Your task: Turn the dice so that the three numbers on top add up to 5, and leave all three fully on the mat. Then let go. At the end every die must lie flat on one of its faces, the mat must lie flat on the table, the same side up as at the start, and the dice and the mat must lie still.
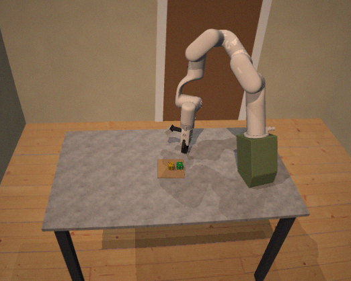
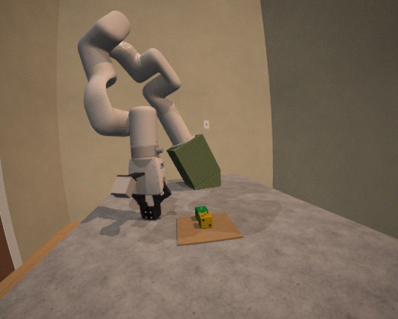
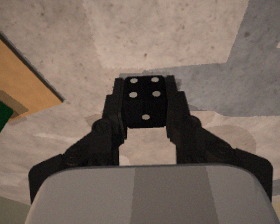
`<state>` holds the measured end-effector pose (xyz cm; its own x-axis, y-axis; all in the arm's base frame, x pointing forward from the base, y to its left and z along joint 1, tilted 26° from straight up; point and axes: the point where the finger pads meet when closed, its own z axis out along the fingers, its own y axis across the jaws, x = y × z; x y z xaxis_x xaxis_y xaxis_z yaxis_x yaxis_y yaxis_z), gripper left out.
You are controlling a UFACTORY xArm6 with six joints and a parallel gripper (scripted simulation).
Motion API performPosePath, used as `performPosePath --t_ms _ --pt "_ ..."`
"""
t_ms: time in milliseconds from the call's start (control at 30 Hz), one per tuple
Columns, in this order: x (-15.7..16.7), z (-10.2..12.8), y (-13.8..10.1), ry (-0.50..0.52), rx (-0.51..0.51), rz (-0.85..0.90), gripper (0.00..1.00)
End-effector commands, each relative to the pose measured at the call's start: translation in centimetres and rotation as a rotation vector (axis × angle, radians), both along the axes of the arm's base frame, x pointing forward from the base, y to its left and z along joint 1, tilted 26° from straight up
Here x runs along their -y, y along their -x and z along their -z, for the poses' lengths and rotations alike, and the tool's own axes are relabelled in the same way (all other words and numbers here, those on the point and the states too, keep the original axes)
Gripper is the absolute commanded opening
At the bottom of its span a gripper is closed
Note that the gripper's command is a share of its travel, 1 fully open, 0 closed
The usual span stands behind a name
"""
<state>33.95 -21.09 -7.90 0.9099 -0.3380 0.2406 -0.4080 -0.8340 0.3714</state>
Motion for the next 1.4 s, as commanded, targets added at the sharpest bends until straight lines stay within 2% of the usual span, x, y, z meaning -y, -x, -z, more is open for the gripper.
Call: performPosePath --t_ms 0,433,933,1000,1067,1133,1200,1233,1267,1300,1367 --pt "-0.3 -0.6 0.0 0.001 0.002 -0.001 0.27" --pt "-3.9 -8.1 0.6 0.001 0.002 -0.001 0.27" --pt "-4.3 -8.9 0.5 0.001 0.001 -0.003 0.27" --pt "-5.1 -8.6 -1.6 0.008 -0.017 -0.043 0.27" --pt "-5.1 -8.6 -1.6 0.008 -0.017 -0.043 0.27" --pt "-7.8 -7.7 -6.3 0.02 -0.06 -0.137 0.27" --pt "-7.8 -7.7 -6.3 0.02 -0.06 -0.137 0.27" --pt "-10.0 -6.9 -8.8 0.025 -0.088 -0.194 0.27" --pt "-10.0 -6.9 -8.8 0.025 -0.088 -0.194 0.27" --pt "-12.2 -6.2 -10.7 0.027 -0.114 -0.247 0.27" --pt "-12.3 -6.1 -10.9 0.027 -0.114 -0.247 0.27"
